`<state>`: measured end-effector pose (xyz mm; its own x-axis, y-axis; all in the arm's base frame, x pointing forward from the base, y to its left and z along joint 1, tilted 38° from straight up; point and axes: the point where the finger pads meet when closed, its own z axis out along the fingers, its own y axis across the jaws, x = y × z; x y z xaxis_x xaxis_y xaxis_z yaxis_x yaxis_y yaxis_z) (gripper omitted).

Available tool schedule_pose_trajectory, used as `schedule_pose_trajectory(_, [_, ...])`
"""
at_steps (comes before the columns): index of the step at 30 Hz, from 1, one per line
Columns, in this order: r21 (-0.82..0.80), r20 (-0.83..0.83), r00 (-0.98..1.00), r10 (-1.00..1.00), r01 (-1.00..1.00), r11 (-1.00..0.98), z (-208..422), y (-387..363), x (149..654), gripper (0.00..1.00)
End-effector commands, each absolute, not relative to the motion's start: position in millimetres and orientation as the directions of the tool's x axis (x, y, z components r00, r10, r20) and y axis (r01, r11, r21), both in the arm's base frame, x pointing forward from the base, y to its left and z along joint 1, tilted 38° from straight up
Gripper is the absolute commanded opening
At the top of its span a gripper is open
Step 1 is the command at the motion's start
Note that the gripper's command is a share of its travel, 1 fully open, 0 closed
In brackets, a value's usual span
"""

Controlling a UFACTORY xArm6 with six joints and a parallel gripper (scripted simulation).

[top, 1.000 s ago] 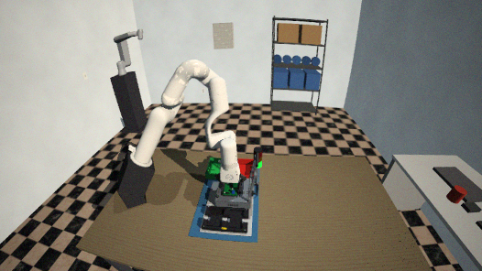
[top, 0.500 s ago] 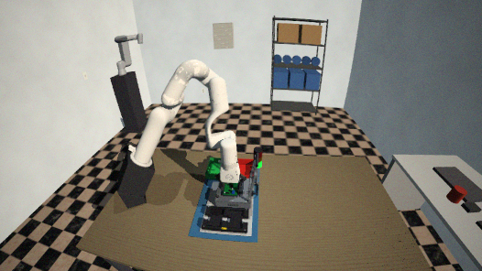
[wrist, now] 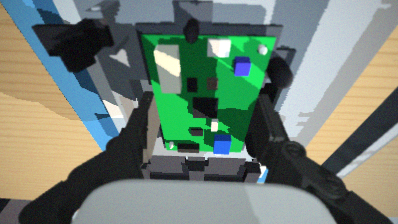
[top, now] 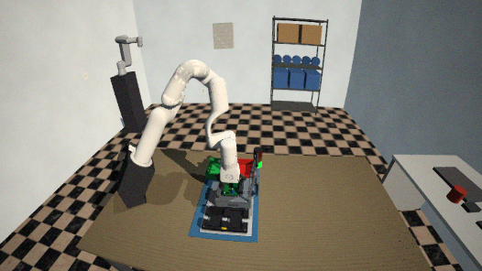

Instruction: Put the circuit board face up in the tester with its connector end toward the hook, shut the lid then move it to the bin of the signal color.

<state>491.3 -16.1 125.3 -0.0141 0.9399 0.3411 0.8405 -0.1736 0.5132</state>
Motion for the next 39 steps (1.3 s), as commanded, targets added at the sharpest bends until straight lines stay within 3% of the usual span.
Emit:
schedule_pose_trajectory(1, [0.515, 0.341, -0.014, 0.94, 0.839, -0.174, 127.5, -17.0, 491.0, 0.79])
schedule_pose_trajectory(39, [0.515, 0.341, -0.014, 0.94, 0.839, -0.174, 134.0, -19.4, 486.5, 0.79])
